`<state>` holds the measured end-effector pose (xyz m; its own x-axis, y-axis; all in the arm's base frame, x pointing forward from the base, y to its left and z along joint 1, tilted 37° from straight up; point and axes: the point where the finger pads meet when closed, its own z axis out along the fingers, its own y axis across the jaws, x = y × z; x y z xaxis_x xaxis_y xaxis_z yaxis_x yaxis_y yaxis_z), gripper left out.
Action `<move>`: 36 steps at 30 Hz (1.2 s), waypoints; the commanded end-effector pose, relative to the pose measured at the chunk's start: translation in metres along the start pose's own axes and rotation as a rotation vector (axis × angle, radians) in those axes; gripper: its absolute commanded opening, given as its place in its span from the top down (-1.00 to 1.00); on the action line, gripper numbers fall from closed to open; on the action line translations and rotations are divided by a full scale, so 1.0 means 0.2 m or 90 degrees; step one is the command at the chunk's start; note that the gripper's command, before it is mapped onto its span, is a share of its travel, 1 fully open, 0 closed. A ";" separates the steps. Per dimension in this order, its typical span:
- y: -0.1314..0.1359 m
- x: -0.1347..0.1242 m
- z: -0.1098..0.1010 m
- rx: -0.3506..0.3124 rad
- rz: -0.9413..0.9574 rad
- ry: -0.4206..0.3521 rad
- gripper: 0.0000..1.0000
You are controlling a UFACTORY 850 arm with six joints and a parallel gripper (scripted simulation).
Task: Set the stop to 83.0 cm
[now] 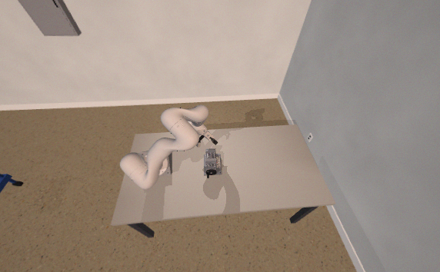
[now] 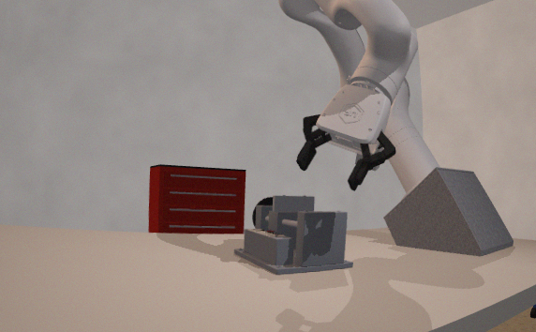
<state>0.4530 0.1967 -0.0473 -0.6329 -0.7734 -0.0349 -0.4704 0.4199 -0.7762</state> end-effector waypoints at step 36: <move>-0.17 -0.23 -0.45 0.000 0.001 -0.001 -1.00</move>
<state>0.4460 0.2406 0.0091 -0.6298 -0.7757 -0.0405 -0.4707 0.4226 -0.7745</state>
